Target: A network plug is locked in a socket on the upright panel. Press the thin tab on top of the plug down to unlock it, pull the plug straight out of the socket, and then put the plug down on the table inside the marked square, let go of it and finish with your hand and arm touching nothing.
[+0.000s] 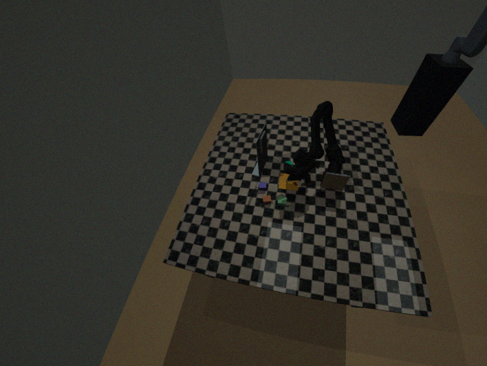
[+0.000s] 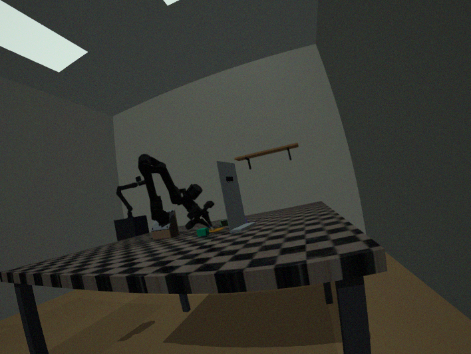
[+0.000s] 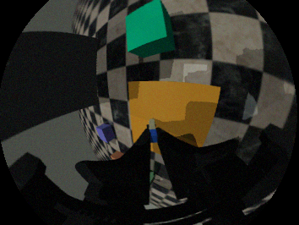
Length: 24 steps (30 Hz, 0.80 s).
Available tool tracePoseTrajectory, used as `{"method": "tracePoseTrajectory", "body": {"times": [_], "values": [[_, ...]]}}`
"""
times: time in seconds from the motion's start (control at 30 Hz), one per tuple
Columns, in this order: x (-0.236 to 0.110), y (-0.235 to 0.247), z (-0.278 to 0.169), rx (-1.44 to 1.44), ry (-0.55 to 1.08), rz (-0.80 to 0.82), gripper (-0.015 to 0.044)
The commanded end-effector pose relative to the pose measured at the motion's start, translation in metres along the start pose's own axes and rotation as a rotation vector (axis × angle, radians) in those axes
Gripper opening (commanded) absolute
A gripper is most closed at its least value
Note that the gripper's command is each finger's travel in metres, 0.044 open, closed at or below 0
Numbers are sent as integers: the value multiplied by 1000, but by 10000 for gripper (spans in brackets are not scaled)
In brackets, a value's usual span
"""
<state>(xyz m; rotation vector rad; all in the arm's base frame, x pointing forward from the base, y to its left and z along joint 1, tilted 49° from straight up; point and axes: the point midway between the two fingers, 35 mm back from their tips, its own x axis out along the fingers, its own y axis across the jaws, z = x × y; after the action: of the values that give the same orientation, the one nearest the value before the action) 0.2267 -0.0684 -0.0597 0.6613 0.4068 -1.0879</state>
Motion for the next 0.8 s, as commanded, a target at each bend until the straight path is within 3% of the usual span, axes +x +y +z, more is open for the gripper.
{"method": "tracePoseTrajectory", "body": {"times": [0.0, 0.17, 0.77], "values": [[0, 0, 0, 1, -1, -1, 26], [0, 0, 0, 1, -1, -1, 156], [-10, 1, -1, 0, 3, -2, 156]]}}
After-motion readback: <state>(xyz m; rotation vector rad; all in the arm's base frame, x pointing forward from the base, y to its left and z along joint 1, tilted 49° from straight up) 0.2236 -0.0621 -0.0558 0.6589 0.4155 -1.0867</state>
